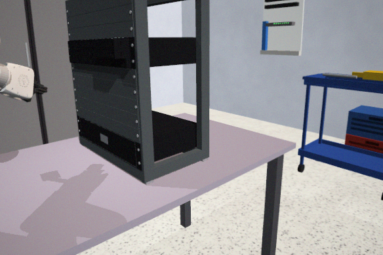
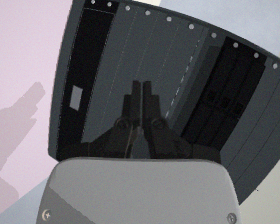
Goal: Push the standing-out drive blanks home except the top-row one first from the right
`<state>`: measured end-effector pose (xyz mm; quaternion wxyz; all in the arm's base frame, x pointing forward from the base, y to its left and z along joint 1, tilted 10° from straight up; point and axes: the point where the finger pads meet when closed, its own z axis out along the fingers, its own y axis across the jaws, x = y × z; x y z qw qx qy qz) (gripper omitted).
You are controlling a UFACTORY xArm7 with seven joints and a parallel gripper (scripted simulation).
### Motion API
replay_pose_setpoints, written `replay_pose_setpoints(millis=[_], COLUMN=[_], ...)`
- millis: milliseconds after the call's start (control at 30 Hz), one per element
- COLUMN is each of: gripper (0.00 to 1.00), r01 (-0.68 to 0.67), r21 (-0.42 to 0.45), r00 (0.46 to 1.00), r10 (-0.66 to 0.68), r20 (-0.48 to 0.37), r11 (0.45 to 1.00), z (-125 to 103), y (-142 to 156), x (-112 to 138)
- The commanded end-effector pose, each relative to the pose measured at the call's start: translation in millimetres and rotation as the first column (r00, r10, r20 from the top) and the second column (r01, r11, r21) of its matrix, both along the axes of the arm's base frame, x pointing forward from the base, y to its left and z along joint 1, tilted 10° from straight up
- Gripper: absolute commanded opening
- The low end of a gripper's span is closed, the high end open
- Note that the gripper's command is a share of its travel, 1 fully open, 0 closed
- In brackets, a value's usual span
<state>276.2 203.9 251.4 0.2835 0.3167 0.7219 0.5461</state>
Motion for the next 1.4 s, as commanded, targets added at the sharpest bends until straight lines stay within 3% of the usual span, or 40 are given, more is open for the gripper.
replay_pose_setpoints(millis=[0,367,767,833,1100,1333,1367], gripper=[0.00,0.00,0.00,0.00,0.00,0.00,0.00], r01=[-0.061,-0.249,-0.519,-0.519,-0.686,-0.802,-0.802], r21=[-0.033,-0.131,-0.257,-0.257,-0.328,-0.375,-0.375], r00=[0.998,0.964,0.844,0.844,0.721,0.597,0.597], r10=[0.060,0.231,0.443,0.443,0.546,0.594,0.594], r20=[-0.031,-0.133,-0.301,-0.301,-0.427,-0.539,-0.539], r11=[0.998,0.960,0.815,0.815,0.649,0.465,0.465], z=[-13.2,-56.8,-123.7,-123.7,-170.5,-208.9,-208.9], y=[20.1,63.9,97.5,97.5,92.4,65.2,65.2], x=[-11.9,-65.1,-165.0,-165.0,-244.2,-312.7,-312.7])
